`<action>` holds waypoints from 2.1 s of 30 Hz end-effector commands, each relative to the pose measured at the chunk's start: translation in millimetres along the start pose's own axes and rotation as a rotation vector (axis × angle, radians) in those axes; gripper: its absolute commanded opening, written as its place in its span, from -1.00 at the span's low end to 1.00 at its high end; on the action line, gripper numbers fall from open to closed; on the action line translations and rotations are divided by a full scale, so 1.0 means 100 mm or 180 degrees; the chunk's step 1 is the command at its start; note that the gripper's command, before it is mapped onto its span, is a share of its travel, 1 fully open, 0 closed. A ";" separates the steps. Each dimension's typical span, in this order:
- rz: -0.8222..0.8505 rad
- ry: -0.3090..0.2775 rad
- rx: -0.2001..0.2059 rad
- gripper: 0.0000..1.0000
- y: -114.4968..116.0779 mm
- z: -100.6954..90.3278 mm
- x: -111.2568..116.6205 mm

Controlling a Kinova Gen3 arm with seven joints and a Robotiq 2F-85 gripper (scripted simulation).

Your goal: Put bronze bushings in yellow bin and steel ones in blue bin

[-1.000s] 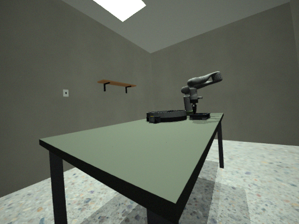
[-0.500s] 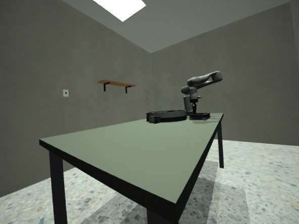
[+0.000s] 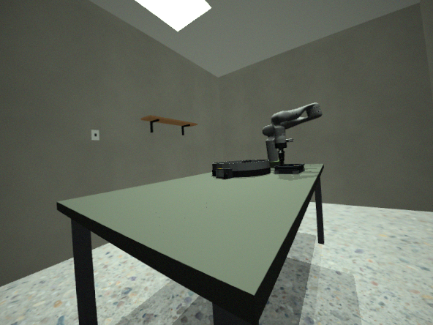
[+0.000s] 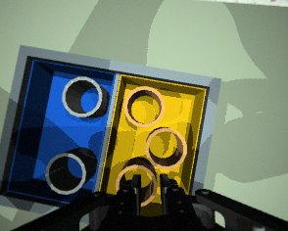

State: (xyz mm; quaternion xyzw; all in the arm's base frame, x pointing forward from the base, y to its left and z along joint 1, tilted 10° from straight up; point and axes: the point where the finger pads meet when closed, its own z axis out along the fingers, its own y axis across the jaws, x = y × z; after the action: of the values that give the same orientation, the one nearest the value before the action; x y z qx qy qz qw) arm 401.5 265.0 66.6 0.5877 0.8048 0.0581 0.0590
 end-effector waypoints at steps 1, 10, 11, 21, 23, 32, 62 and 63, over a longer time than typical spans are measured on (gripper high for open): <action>0.0000 0.0003 -0.0005 -0.61 0.00 -0.02 0.00; 0.0000 0.0004 -0.0005 -0.61 0.00 -0.04 0.00; 0.0000 0.0004 -0.0005 -0.61 0.00 -0.05 0.00; 0.0000 0.0003 -0.0005 -0.61 0.00 -0.07 0.00; 0.0000 0.0003 -0.0005 -0.61 0.00 -0.08 0.00; 0.0000 0.0004 -0.0005 -0.61 0.00 -0.11 0.00; 0.0000 0.0004 -0.0005 -0.61 0.00 -1.19 0.00; 0.0000 0.0004 -0.0005 -0.61 0.00 -1.19 0.00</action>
State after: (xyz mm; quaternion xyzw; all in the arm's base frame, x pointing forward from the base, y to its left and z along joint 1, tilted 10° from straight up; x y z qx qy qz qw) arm 382.4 261.2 182.0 0.5883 0.8044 0.0570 0.0597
